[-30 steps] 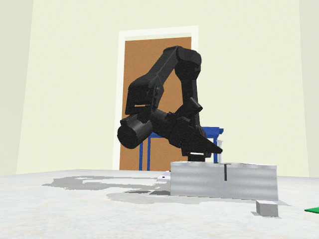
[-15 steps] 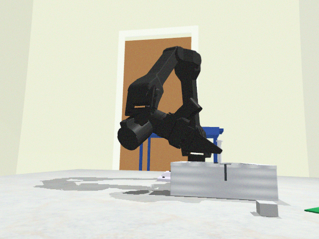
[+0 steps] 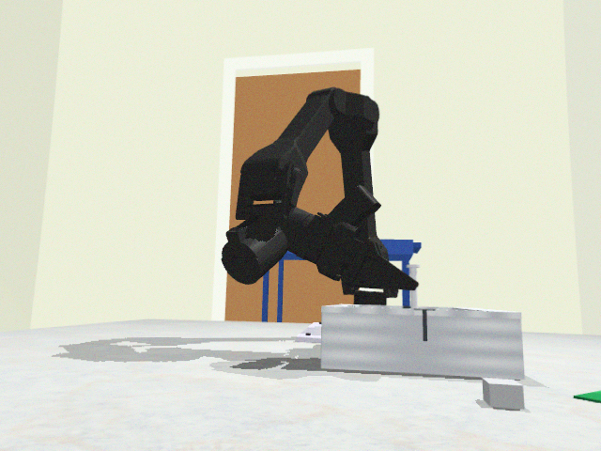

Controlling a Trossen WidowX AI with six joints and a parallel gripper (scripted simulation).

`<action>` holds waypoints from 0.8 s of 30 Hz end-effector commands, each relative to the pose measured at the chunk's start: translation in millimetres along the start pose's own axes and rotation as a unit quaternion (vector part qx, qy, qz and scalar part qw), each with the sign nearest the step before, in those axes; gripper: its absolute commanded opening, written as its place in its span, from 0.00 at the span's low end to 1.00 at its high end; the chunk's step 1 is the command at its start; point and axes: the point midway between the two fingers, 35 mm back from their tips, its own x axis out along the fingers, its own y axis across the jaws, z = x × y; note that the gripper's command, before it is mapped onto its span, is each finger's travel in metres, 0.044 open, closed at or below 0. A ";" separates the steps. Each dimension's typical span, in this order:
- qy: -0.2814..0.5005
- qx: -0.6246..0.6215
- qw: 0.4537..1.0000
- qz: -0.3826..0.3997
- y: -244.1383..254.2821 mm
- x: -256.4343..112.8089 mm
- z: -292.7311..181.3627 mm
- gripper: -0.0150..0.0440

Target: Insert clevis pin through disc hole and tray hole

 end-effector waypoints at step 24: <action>0.002 0.000 1.000 0.003 5.7 -0.3 -0.4 0.25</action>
